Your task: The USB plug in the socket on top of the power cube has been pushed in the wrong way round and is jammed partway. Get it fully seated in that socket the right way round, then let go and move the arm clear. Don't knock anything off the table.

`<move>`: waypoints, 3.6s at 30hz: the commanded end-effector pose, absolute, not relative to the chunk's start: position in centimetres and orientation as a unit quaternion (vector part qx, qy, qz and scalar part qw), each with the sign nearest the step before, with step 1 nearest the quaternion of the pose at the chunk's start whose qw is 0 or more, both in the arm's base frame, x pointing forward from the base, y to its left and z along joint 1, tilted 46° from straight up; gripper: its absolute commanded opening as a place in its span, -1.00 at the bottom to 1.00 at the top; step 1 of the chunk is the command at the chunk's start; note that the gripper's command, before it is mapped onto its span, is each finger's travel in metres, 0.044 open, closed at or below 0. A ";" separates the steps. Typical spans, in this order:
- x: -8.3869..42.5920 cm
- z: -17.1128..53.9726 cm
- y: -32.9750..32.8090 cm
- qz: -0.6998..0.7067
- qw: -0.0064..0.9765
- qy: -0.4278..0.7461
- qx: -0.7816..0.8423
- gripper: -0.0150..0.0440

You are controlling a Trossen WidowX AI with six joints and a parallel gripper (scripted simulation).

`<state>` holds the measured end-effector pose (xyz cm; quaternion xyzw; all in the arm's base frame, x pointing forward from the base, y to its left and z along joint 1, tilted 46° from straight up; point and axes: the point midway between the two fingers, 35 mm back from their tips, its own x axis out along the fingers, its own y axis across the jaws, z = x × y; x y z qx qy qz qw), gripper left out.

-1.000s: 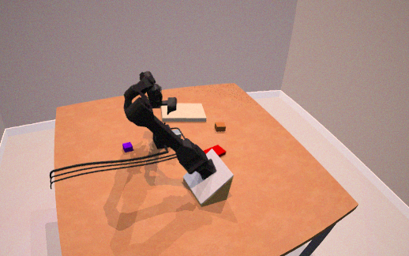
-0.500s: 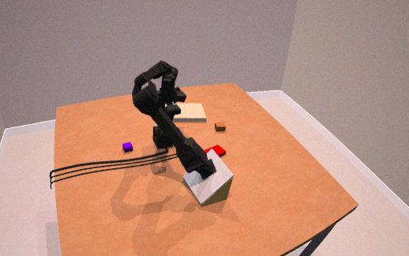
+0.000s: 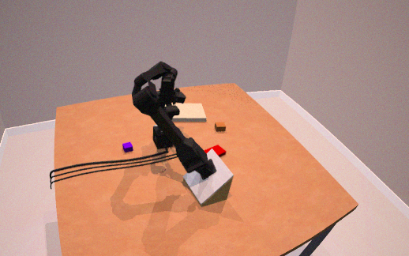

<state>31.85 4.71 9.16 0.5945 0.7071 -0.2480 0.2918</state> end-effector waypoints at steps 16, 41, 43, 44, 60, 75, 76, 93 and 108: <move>31.5 7.8 6.1 -0.249 0.288 0.707 0.595 1.00; 31.5 7.6 6.3 -0.248 0.291 0.708 0.594 -0.45; 31.5 7.6 6.3 -0.248 0.291 0.708 0.594 -0.49; 31.5 7.6 6.3 -0.248 0.291 0.708 0.594 -0.49; 31.5 7.6 6.3 -0.248 0.291 0.708 0.594 -0.49; 31.7 8.3 5.6 -0.248 0.291 0.708 0.594 -0.49; 31.7 8.3 5.6 -0.248 0.291 0.708 0.594 -0.49; 31.8 9.1 4.8 -0.249 0.291 0.708 0.594 -0.49; 31.8 9.5 4.4 -0.238 0.298 0.711 0.590 -0.49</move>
